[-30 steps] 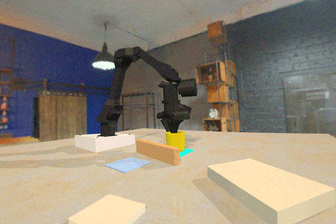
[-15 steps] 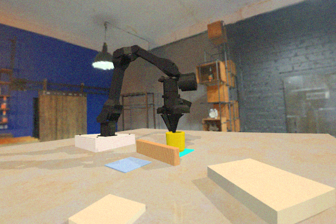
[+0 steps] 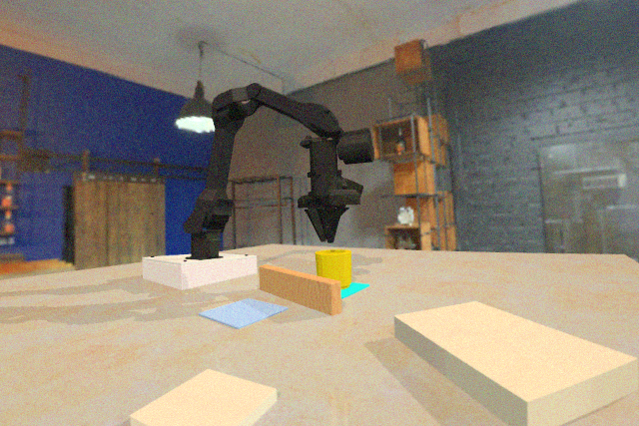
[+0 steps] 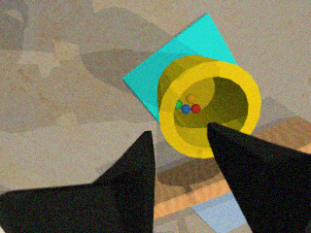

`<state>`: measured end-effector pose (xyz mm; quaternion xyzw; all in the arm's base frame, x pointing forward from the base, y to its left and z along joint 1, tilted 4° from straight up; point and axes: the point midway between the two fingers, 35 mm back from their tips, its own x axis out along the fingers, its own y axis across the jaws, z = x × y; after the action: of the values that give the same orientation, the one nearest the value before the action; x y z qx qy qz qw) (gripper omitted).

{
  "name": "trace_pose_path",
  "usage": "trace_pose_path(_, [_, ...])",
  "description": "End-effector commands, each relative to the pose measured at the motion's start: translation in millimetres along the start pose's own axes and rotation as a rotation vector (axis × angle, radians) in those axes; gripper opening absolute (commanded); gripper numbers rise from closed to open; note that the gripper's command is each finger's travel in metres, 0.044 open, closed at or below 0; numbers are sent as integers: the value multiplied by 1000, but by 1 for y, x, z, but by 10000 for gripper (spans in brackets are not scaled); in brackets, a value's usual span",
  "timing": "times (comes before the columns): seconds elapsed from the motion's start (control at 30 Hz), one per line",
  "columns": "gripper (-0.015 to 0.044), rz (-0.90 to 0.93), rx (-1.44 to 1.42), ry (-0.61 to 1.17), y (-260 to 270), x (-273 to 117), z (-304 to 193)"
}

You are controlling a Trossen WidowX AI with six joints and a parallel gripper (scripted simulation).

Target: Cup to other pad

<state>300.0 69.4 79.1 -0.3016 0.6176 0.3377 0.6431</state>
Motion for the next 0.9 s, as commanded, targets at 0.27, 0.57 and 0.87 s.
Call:
trace_pose_path(0.27, [435, 1, 0, 1, 0, -3, 0])
trace_pose_path(0.57, [440, 0, -2, -2, -1, -34, 1])
trace_pose_path(0.87, [440, 0, -3, -5, -2, -63, 1])
